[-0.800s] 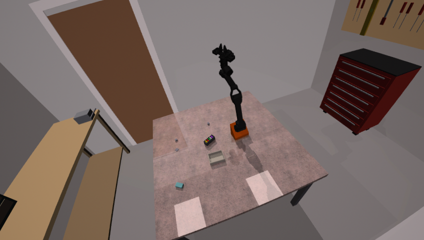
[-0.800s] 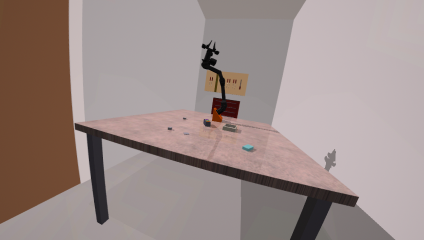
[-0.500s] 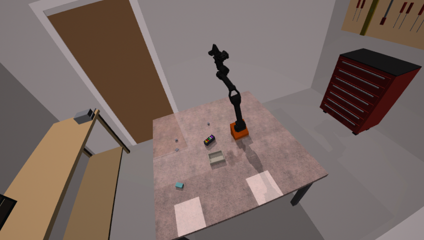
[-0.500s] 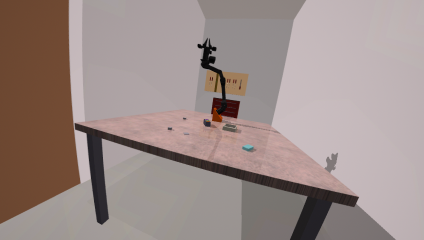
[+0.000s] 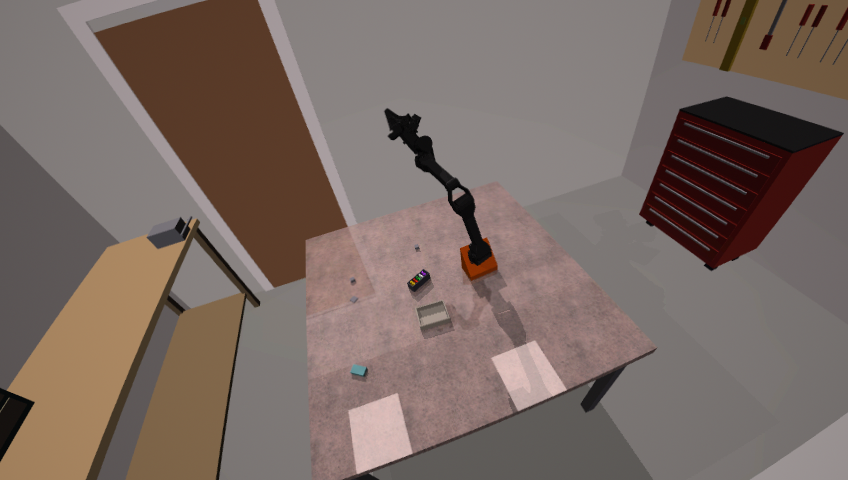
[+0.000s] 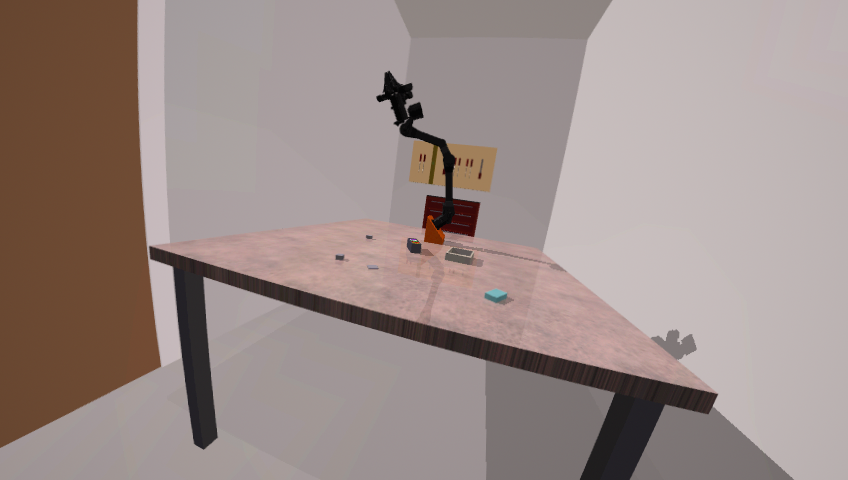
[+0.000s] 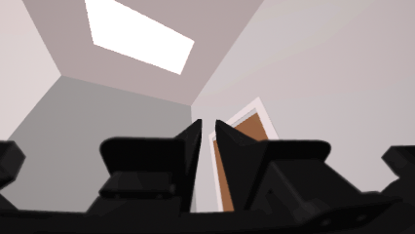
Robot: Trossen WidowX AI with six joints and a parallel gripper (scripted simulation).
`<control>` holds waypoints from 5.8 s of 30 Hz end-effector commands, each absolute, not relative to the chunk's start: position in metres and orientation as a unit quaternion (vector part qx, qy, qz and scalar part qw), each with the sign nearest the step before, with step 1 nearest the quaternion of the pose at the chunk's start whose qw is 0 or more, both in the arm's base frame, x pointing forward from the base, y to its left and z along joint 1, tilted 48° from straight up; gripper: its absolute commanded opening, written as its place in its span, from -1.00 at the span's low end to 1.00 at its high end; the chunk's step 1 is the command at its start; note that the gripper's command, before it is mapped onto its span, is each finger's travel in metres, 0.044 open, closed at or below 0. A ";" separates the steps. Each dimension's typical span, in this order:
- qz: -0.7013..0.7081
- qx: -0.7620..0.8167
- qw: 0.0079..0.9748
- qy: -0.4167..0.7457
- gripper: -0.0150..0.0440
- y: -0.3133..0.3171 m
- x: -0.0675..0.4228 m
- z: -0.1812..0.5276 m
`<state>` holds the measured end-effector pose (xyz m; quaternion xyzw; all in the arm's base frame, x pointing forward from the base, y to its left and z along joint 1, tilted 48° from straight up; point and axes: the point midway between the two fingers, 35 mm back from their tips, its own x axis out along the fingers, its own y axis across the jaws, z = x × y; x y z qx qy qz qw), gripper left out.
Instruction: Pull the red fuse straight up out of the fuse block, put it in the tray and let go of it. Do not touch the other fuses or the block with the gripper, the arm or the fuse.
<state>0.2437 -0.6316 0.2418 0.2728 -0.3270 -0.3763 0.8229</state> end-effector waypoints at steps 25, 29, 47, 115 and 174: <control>-0.115 -0.082 0.942 0.304 -0.26 -0.415 0.428 0.035; -0.029 -0.137 0.927 0.347 -0.26 -0.374 0.433 0.014; 0.394 -0.336 0.778 0.356 -0.26 -0.184 0.400 -0.040; 0.716 -0.396 0.565 0.101 -0.26 0.004 0.305 -0.036; 0.717 -0.398 0.564 0.101 -0.49 0.003 0.305 -0.036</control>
